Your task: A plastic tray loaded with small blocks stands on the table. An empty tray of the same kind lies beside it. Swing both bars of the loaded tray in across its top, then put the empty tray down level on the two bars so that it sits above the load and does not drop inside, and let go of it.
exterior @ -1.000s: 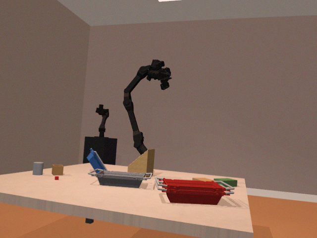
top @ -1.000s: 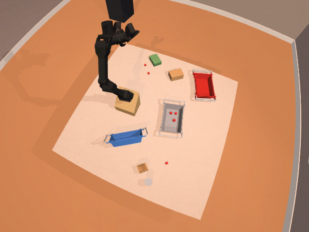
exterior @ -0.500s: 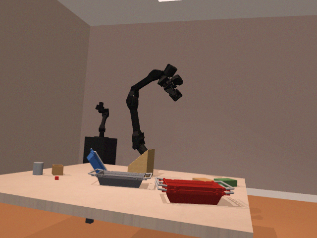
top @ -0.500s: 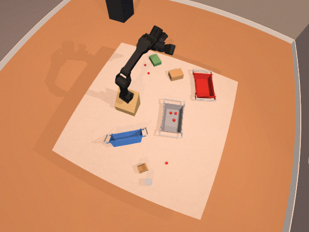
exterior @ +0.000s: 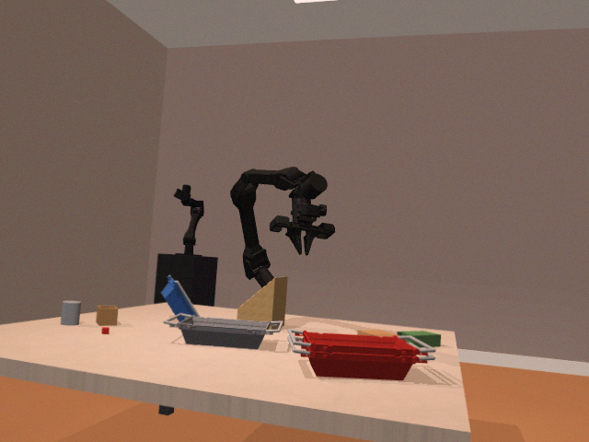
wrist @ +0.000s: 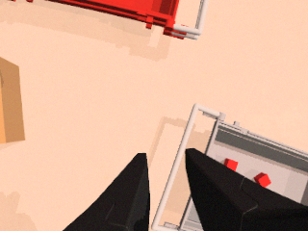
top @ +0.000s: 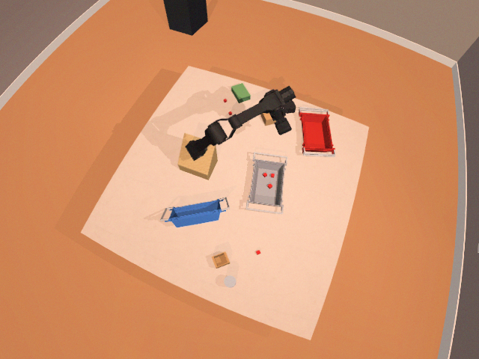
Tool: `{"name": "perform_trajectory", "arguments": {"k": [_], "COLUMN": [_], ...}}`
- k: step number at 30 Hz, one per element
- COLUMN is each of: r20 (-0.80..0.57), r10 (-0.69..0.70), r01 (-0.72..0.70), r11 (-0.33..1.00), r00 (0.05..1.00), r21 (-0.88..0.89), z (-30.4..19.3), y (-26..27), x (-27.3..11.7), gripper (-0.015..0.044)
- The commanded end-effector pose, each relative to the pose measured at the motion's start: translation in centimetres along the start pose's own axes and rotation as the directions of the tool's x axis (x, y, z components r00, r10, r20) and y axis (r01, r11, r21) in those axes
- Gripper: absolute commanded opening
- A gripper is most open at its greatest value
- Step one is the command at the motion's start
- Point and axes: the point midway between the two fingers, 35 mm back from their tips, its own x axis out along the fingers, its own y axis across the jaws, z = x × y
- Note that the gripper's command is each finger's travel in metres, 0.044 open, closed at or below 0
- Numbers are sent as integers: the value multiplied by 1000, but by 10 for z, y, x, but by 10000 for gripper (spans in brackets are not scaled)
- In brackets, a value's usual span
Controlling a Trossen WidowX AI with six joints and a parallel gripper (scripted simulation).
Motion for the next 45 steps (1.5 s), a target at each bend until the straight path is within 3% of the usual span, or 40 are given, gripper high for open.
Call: {"name": "perform_trajectory", "arguments": {"k": [1,8,16,26,45], "r20": [-153,-377,-382,-383,-384], "r10": [3,46,48,45,45], "r01": [23,116,119,121,122], "r11": [986,911,909,909,909], "r00": [988,925,923,922,922], "r21": [165,395,400,399,399], "z": [-31,-96,-99,-120,-119], "y": [-16,-32,-32,-30,-55], "x": [63,146,153,200,170], "gripper": [83,83,83,83,83]}}
